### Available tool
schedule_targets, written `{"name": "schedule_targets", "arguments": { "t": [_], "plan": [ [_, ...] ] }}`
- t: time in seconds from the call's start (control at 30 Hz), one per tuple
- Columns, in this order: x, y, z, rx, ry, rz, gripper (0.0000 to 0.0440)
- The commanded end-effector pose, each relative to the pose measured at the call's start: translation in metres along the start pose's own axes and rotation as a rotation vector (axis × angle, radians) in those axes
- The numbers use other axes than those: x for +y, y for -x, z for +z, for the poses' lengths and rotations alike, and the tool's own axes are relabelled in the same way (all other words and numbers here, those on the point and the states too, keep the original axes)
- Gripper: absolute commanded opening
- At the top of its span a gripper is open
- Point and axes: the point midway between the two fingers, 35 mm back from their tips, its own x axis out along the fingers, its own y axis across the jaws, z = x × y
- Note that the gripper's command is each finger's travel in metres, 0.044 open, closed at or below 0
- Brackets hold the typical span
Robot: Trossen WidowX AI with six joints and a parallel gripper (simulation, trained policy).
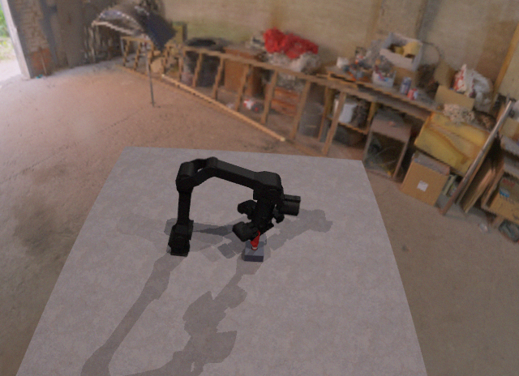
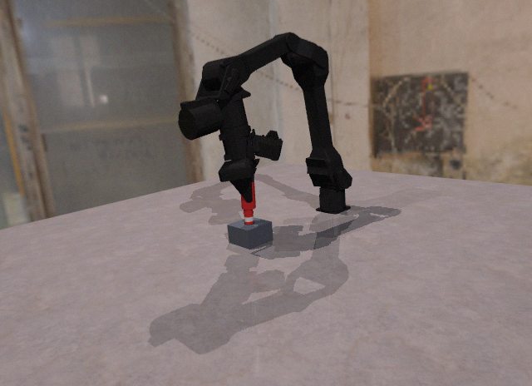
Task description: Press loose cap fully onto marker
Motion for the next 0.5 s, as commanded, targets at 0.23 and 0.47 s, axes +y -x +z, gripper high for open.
{"name": "schedule_targets", "arguments": {
  "t": [0.23,0.47],
  "plan": [
    [0.001,-0.027,0.001,-0.025,0.046,0.016,0.0003],
    [0.004,-0.037,0.002,-0.029,0.072,0.027,0.004]
  ]
}}
